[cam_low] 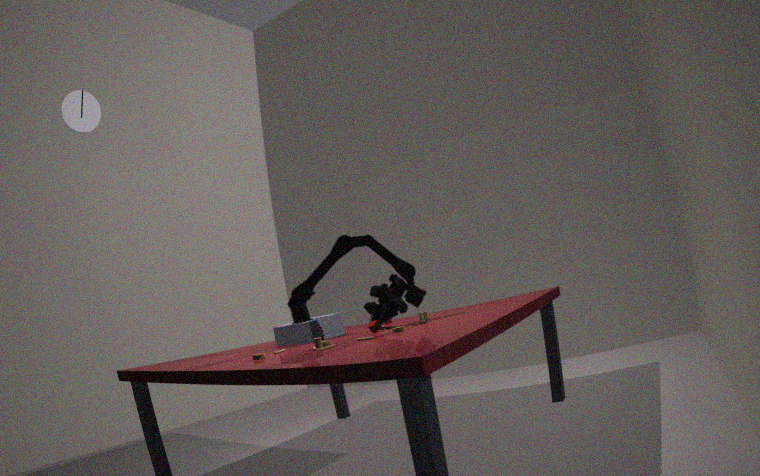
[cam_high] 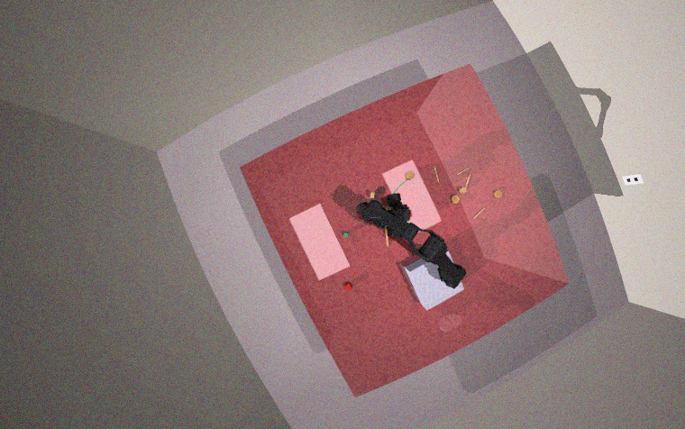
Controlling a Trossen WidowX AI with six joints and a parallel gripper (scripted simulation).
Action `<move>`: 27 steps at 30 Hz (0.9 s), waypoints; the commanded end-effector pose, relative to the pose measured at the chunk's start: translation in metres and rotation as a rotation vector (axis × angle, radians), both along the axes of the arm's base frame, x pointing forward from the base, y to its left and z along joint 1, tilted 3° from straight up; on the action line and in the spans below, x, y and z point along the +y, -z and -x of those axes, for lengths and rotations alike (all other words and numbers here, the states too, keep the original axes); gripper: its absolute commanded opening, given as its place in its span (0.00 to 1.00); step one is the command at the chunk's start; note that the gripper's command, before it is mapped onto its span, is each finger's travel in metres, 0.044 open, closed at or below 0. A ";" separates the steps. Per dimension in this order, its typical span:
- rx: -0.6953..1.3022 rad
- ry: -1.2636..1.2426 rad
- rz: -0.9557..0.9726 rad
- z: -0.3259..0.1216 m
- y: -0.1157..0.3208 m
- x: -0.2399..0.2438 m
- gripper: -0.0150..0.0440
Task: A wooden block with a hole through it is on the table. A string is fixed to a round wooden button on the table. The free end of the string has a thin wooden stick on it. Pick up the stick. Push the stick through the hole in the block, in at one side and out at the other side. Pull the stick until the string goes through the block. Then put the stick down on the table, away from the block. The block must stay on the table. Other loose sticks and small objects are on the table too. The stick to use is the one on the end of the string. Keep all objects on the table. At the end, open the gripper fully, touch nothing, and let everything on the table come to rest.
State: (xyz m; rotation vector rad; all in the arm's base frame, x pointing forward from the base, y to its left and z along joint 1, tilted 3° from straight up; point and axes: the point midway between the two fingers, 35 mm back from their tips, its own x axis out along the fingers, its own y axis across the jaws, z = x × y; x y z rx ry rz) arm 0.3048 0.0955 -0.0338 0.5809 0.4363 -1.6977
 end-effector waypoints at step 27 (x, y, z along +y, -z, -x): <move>0.683 -0.616 -0.394 0.003 -0.011 -0.006 1.00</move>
